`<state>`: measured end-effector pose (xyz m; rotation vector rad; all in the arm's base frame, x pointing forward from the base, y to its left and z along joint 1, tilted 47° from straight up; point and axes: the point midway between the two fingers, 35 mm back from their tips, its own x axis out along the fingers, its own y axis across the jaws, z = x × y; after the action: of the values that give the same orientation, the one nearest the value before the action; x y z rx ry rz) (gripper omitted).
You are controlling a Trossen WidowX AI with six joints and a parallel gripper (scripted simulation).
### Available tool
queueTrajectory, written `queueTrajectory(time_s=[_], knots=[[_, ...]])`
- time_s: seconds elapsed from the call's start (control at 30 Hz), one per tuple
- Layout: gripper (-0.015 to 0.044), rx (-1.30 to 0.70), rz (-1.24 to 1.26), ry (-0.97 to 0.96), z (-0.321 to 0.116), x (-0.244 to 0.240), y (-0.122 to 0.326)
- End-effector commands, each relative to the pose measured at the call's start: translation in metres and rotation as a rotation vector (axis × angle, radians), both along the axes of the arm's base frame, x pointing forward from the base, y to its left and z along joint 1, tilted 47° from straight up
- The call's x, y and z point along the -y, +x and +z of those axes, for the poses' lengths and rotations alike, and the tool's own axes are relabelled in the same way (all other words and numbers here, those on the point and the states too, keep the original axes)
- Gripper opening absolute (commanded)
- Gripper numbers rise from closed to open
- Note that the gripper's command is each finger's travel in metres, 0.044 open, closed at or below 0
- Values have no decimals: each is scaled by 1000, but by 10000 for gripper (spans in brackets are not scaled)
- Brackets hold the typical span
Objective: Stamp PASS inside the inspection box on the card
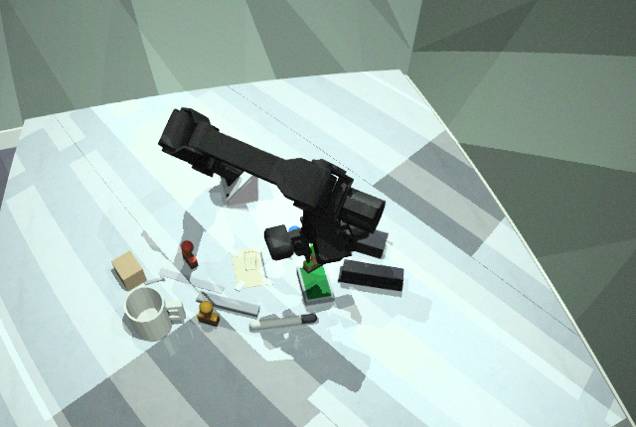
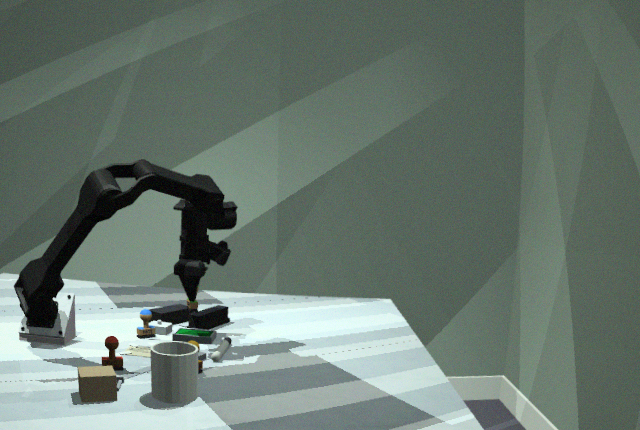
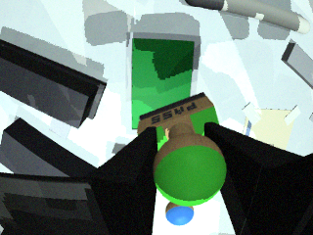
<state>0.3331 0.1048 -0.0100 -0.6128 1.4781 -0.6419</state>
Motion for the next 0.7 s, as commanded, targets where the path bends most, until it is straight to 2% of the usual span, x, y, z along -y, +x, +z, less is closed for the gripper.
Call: queueTrajectory(time_s=[0.0,0.67], knots=[[0,-79,72,4,13,6,-9],[0,-579,543,7,62,52,-70]])
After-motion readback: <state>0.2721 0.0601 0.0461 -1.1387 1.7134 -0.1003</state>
